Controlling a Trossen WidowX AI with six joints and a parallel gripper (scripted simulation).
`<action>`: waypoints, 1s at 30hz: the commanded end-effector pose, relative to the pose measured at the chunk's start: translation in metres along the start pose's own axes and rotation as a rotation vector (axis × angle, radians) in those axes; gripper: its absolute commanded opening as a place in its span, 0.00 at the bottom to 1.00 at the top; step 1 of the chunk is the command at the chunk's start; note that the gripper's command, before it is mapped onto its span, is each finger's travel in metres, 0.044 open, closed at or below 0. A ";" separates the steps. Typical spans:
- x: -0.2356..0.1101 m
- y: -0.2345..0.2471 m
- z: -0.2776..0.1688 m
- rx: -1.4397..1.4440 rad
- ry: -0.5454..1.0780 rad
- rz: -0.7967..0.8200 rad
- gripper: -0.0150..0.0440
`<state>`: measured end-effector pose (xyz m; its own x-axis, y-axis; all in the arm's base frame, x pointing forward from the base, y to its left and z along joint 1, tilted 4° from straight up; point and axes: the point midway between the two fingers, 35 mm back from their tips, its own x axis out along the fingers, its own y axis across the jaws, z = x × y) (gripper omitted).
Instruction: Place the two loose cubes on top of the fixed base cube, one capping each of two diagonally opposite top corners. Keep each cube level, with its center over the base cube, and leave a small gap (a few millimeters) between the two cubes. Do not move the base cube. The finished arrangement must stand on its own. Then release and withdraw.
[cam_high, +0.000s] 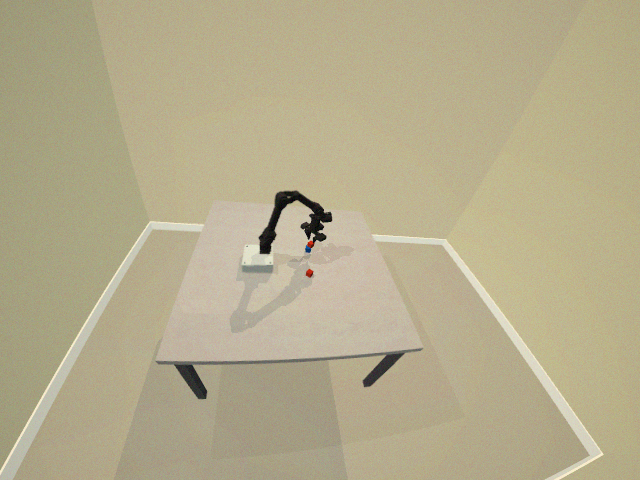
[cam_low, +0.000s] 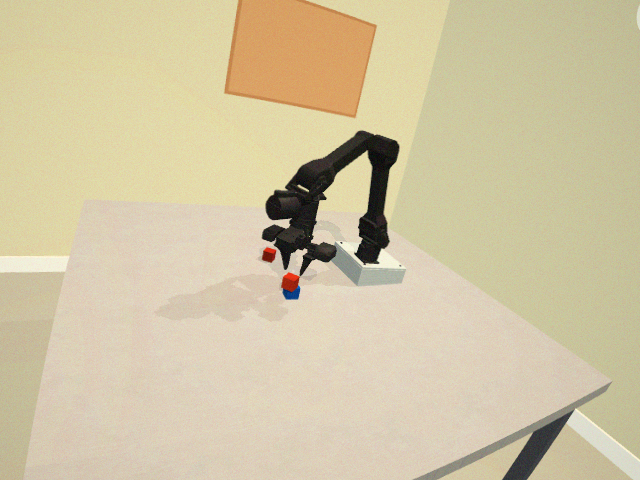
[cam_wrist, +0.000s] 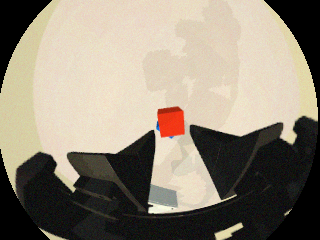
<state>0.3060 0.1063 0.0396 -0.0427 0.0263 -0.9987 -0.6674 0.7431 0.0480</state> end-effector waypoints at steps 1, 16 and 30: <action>-0.005 -0.001 0.002 -0.004 -0.010 -0.004 0.60; -0.022 -0.086 -0.057 -0.083 -0.003 -0.013 0.70; -0.045 -0.157 -0.159 -0.184 0.007 -0.017 0.70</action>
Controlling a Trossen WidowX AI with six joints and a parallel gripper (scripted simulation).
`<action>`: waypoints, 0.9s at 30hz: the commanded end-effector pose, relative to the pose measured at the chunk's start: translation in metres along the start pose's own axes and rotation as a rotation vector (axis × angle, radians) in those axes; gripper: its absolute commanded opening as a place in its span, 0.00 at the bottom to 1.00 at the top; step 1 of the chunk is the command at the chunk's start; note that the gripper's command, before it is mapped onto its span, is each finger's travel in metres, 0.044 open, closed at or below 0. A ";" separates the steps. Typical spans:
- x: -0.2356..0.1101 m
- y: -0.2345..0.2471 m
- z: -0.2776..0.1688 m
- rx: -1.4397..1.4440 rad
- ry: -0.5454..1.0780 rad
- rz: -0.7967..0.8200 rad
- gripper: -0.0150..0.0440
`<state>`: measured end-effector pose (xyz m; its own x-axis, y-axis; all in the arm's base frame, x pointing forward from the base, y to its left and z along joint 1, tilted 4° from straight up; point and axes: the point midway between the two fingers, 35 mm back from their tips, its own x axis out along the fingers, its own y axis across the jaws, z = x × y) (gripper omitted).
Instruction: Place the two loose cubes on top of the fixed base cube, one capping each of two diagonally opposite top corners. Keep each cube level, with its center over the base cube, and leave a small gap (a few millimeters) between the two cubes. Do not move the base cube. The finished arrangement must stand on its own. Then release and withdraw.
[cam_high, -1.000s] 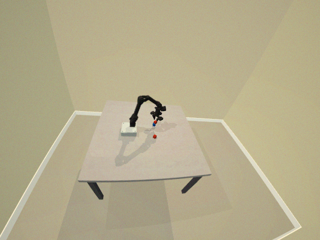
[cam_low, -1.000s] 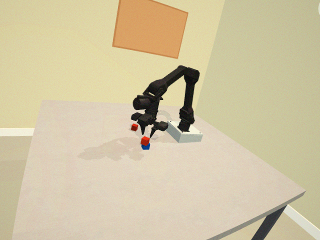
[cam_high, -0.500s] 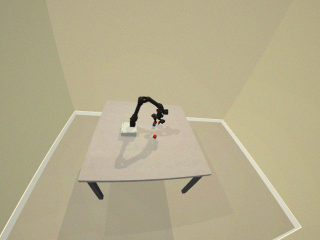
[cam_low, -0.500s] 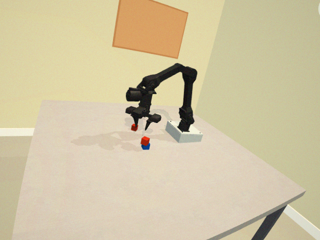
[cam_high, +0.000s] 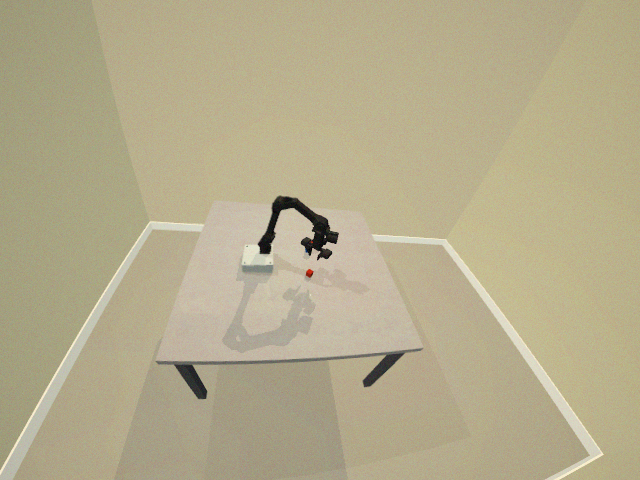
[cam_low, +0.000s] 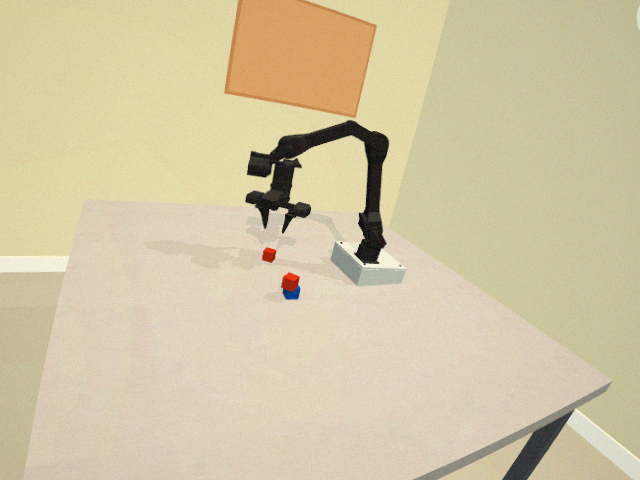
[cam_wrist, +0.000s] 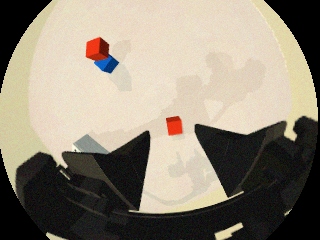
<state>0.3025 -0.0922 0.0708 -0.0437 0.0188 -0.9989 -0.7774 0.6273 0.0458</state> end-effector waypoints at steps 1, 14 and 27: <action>-0.010 -0.011 -0.032 -0.030 0.002 -0.013 0.70; 0.052 -0.013 -0.038 -0.035 0.003 -0.013 0.70; 0.069 -0.013 -0.038 -0.035 0.003 -0.012 0.70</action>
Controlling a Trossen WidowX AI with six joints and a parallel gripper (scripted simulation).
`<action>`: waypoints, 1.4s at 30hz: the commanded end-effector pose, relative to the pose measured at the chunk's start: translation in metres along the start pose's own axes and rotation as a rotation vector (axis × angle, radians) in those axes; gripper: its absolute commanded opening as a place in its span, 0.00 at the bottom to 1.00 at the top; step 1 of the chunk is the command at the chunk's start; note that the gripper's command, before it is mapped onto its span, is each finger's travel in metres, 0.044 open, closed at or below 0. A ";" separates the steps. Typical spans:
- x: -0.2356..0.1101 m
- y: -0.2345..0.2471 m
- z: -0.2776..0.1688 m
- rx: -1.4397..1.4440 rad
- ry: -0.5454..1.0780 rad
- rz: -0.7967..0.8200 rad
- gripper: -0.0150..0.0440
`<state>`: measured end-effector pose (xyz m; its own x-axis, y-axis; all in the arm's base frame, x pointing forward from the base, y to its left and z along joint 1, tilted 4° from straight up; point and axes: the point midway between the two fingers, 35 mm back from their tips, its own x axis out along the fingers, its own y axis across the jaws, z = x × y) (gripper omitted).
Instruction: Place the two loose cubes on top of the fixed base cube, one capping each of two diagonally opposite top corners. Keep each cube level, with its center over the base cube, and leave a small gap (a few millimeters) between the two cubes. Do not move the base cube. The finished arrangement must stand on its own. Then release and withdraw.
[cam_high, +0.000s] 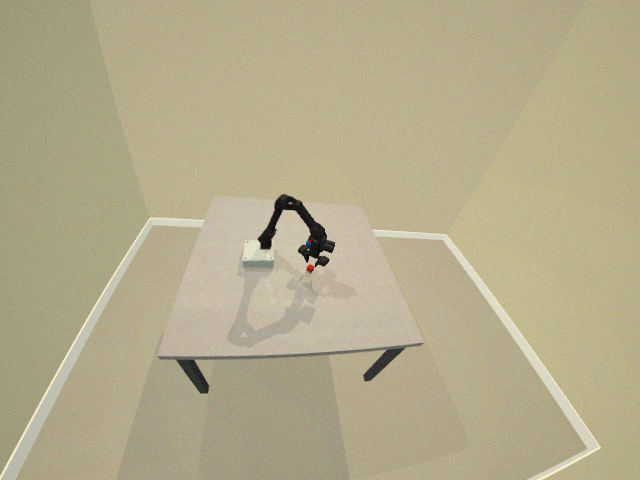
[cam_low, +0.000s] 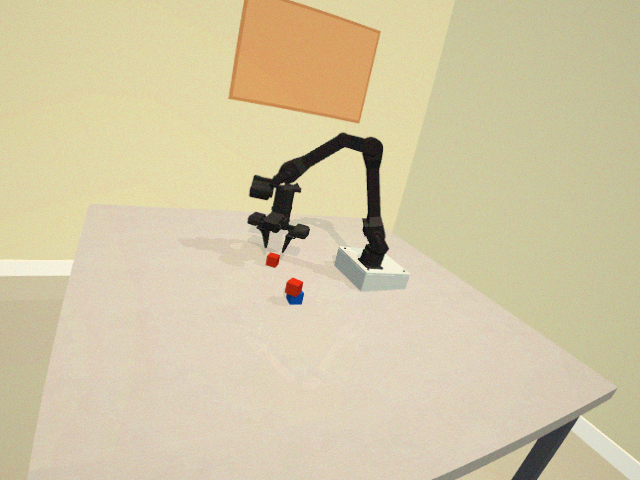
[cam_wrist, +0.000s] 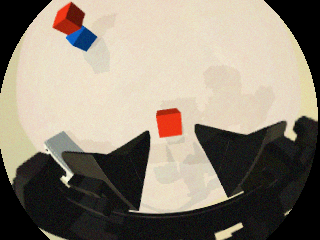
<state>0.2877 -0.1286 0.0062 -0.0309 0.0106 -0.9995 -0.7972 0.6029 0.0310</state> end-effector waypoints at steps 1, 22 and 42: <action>0.006 0.001 -0.001 -0.003 0.004 0.003 0.70; 0.035 0.002 -0.001 -0.004 0.004 0.003 0.61; 0.000 -0.004 0.000 -0.004 0.004 0.002 0.43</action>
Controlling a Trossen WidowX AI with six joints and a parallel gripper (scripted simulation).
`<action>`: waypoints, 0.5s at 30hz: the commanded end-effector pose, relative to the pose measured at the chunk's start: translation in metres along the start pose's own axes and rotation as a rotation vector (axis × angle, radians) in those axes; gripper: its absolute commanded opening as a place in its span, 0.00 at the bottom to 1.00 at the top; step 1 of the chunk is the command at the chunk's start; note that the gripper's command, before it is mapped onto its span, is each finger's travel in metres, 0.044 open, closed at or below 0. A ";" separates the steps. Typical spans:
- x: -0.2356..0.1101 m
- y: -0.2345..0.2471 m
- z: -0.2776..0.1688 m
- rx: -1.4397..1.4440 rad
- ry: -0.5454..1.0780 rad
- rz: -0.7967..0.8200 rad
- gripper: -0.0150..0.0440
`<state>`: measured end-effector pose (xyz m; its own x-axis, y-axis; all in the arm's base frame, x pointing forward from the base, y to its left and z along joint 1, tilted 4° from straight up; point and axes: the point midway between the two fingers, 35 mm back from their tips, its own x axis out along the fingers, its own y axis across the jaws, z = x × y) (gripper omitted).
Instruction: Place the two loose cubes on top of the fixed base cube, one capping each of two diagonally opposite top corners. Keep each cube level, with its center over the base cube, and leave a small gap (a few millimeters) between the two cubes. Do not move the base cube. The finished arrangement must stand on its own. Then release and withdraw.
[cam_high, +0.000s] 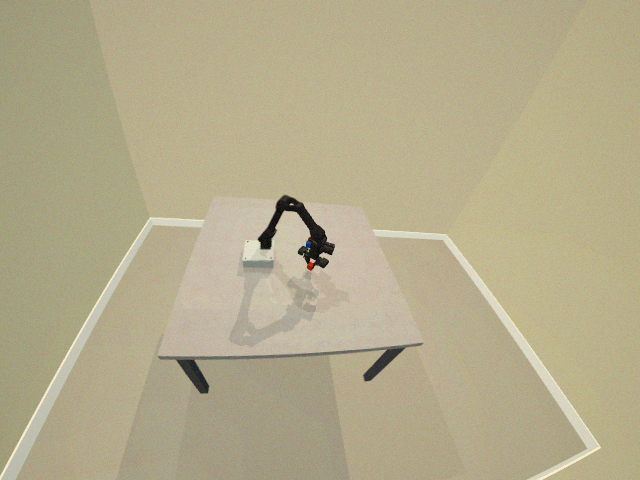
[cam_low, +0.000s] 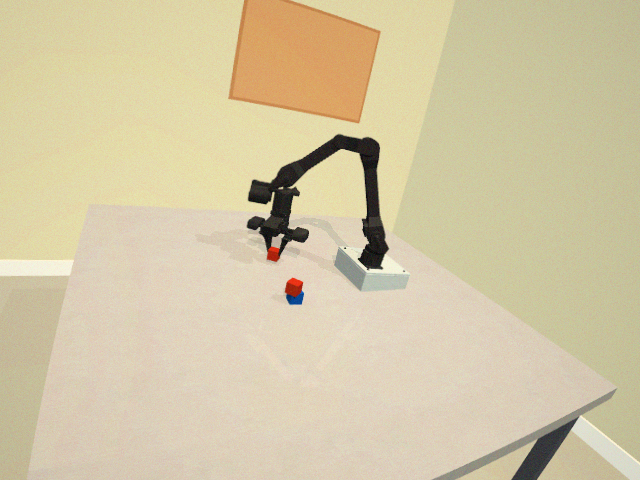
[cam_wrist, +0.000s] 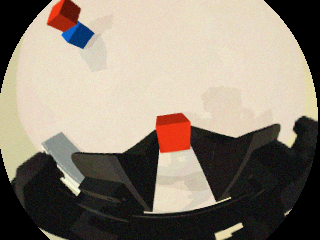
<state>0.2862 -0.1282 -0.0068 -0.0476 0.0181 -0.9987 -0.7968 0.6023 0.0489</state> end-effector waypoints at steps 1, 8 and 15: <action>-0.016 -0.005 0.001 -0.003 0.000 -0.016 0.43; -0.038 -0.005 0.001 -0.003 0.000 -0.016 0.43; -0.061 -0.003 0.000 -0.003 0.000 -0.016 0.43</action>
<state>0.2898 -0.1295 0.0402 -0.0464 0.0175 -0.9988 -0.7973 0.6017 0.0476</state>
